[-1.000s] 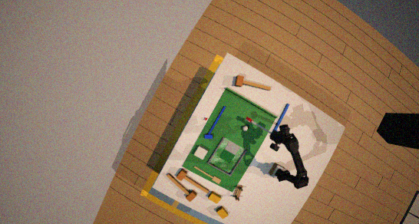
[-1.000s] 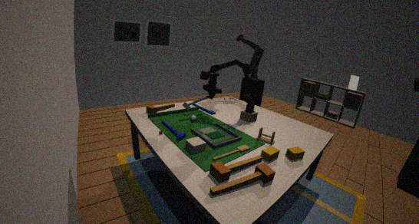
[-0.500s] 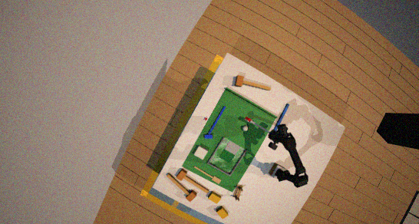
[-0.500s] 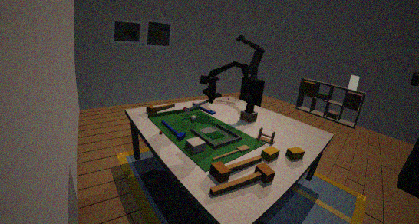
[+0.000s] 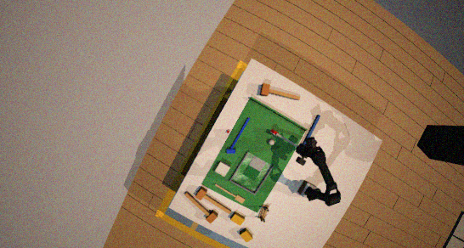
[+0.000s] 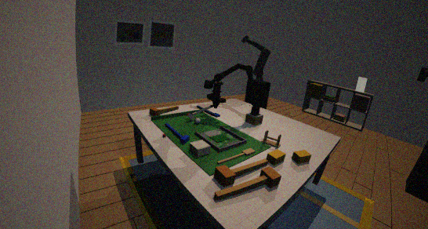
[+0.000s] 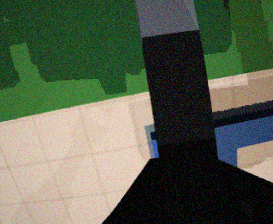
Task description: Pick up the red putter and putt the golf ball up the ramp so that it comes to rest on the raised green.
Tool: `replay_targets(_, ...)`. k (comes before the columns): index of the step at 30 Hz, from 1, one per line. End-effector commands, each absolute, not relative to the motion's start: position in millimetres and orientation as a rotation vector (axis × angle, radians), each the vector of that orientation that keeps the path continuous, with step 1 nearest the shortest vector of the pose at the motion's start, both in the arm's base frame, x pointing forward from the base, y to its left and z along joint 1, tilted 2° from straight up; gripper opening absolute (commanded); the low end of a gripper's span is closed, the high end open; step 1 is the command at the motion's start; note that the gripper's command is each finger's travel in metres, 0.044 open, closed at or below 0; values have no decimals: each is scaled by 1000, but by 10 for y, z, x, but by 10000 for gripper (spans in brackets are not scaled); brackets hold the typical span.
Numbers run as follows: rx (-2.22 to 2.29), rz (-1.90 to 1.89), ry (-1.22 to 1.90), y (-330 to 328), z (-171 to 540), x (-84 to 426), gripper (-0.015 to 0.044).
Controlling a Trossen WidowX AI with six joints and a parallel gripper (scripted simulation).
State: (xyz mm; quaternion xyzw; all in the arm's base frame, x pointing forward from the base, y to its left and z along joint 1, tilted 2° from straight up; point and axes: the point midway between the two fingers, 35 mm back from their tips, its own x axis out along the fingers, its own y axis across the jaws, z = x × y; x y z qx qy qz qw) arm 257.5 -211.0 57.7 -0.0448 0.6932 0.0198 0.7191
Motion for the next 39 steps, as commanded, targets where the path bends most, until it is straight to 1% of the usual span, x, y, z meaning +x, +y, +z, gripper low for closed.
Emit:
replay_targets(1, -99, 44, 1533, -2110, 577, 2575, 0)
replay_targets(10, -99, 44, 1533, -2118, 576, 2577, 0)
replay_targets(19, -99, 35, 1532, -2408, 562, 2605, 0)
replay_targets(31, -92, 38, 1535, -2387, 546, 2592, 0)
replay_targets(33, -91, 38, 1535, -2301, 549, 2605, 0)
replay_targets(39, -90, 41, 1533, -1552, 548, 2605, 0)
